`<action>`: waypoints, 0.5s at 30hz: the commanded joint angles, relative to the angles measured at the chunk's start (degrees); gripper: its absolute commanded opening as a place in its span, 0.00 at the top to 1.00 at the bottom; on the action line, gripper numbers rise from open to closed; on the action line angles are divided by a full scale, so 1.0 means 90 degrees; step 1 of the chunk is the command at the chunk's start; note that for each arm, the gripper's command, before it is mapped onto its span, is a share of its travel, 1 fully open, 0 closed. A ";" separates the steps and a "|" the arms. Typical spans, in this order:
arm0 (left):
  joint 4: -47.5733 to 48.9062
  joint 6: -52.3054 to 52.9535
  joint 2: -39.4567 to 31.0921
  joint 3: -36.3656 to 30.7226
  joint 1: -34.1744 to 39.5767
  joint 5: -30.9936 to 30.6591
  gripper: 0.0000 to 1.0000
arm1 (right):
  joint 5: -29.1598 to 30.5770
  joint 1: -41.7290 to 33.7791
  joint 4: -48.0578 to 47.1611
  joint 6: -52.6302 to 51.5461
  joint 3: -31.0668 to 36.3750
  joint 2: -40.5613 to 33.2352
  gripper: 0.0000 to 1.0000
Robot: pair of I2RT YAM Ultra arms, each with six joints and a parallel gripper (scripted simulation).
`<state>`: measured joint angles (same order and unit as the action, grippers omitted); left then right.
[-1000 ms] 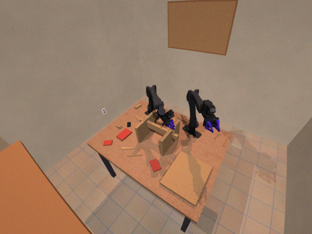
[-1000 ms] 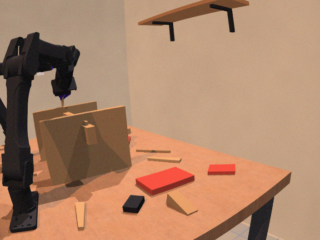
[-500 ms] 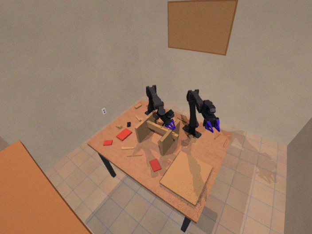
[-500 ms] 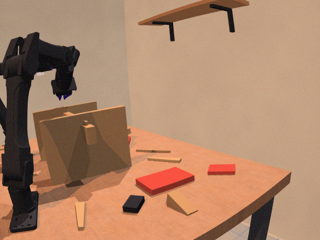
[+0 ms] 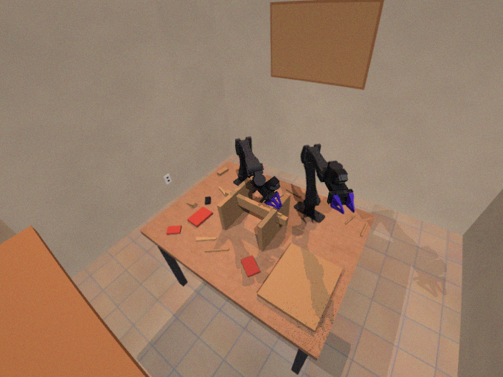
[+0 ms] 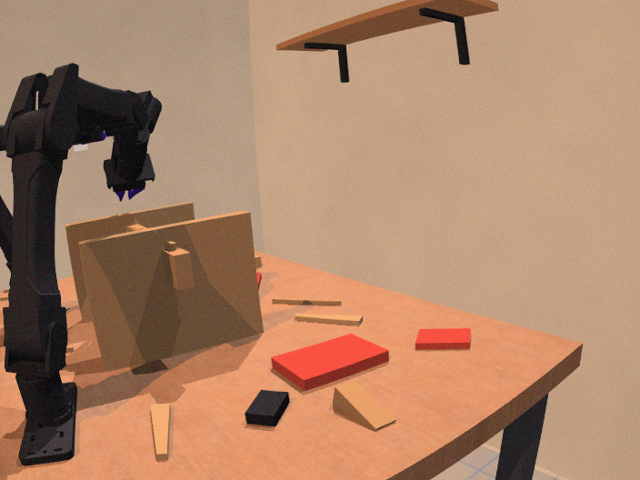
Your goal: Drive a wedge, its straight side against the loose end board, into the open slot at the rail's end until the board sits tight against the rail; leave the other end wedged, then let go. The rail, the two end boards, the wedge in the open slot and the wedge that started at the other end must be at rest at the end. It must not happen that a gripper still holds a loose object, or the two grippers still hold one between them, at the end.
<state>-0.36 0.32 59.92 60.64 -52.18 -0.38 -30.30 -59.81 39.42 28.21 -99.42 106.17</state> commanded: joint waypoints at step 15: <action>-0.0084 -0.0042 0.0054 0.0192 0.0037 -0.0005 0.57 | -0.0397 0.0396 0.0636 0.0370 -0.0268 -0.0813 0.80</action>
<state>-0.36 0.32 59.92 60.64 -52.18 -0.38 -31.81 -57.45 43.88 30.00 -99.42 102.65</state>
